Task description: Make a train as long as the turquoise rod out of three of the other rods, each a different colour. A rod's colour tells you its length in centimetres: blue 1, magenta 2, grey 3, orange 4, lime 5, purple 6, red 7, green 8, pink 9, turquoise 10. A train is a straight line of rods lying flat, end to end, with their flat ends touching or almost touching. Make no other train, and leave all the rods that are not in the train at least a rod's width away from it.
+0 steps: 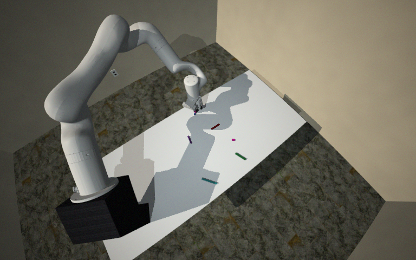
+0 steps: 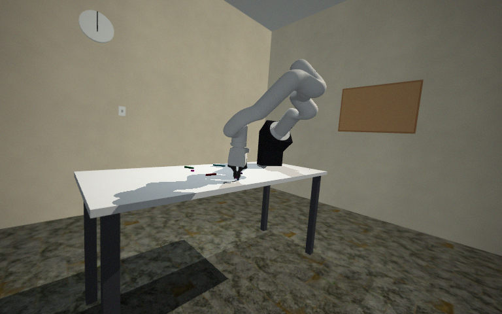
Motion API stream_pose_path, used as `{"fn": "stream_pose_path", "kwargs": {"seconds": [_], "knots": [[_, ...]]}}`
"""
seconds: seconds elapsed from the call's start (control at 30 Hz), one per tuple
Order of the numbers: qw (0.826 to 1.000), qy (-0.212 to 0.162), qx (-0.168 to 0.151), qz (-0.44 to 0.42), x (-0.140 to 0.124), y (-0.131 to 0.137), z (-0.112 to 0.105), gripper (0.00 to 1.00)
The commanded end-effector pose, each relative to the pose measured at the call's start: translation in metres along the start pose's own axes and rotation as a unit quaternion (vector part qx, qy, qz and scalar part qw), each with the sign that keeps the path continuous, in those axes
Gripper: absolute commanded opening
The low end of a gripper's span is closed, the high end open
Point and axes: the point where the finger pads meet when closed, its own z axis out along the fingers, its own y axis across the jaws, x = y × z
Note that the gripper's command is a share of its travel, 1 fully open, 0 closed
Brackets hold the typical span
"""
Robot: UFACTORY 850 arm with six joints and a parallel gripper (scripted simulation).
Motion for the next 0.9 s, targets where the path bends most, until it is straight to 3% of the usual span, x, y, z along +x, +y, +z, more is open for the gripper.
{"fn": "stream_pose_path", "kwargs": {"seconds": [0.0,0.87], "knots": [[1.000,-0.001,0.000,0.000,-0.001,0.000,0.000,0.04],[1.000,-0.001,0.000,0.000,-0.001,0.000,0.012,0.04]]}}
